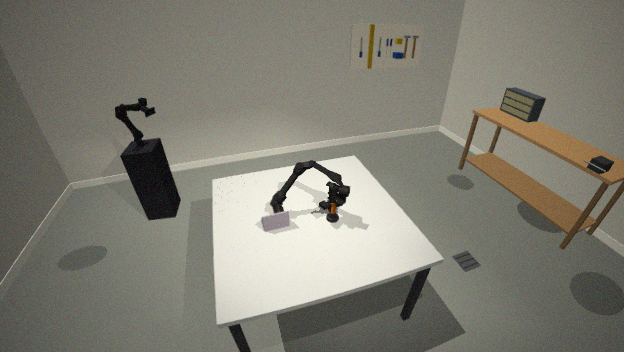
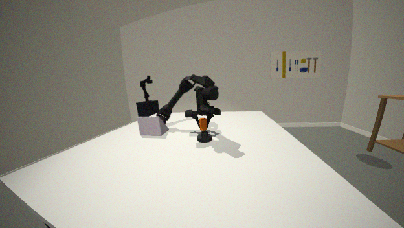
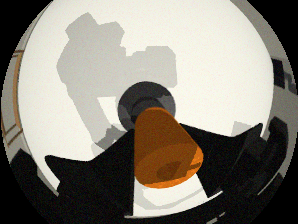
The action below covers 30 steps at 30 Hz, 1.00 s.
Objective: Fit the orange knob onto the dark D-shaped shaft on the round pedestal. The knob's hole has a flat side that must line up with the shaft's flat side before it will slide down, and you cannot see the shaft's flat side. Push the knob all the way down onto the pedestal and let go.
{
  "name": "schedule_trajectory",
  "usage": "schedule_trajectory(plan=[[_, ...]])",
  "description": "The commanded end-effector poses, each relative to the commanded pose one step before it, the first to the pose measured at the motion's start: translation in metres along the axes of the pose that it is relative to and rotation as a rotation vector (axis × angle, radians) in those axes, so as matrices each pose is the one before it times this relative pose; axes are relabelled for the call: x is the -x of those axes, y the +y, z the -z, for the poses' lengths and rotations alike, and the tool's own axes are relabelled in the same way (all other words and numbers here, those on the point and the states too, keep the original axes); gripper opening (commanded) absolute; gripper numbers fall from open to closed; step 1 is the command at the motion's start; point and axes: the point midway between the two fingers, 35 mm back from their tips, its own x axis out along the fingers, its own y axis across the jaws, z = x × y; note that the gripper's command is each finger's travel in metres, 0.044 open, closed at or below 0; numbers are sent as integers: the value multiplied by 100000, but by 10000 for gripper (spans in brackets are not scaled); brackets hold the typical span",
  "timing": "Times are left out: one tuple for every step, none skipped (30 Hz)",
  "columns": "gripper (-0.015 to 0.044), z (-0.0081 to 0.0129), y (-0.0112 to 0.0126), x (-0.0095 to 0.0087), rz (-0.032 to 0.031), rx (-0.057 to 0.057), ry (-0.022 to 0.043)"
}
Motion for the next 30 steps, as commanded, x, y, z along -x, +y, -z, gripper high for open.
schedule_trajectory(plan=[[0, -166, -16, 124, -135, -890, -564], [0, -16, 26, -26, -2, 2, 0], [0, -19, 26, -23, -2, 2, 0], [0, -25, 25, -18, -2, 2, -1], [0, -26, 27, -4, -1, 2, -1], [0, -22, 26, 11, -1, 1, -1], [0, -18, 26, 25, -1, 1, -2], [0, -15, 31, 40, 0, 1, -2], [0, -9, 44, 56, -1, 1, -2], [0, -2, 55, 51, -1, 1, -1], [0, -3, 54, 18, -2, 2, 0], [0, 8, 58, 15, -2, 2, 1], [0, 22, 60, 13, -2, 1, 2], [0, 37, 48, -5, -2, 1, 3], [0, 42, 18, -16, -1, 0, 3], [0, 24, -12, -23, 0, -1, 2], [0, 18, -25, -22, 1, -1, 1], [0, 4, -7, -11, 0, 0, 0], [0, 0, 0, 0, 0, 0, 0], [0, 14, 3, -2, 0, 0, 1], [0, 0, 0, 0, 0, 0, 0], [0, 4, -25, 2, 1, -1, 0], [0, -5, -24, -3, 1, -1, -1], [0, -7, -28, -8, 1, -1, -1], [0, -8, -30, -14, 1, -1, 0], [0, -8, -31, -19, 1, -1, 0], [0, -6, -43, -29, 1, -1, 0], [0, -9, -56, -29, 1, -1, 0], [0, -17, -58, -20, 2, -1, -1], [0, -19, -63, -11, 2, -2, -2]])
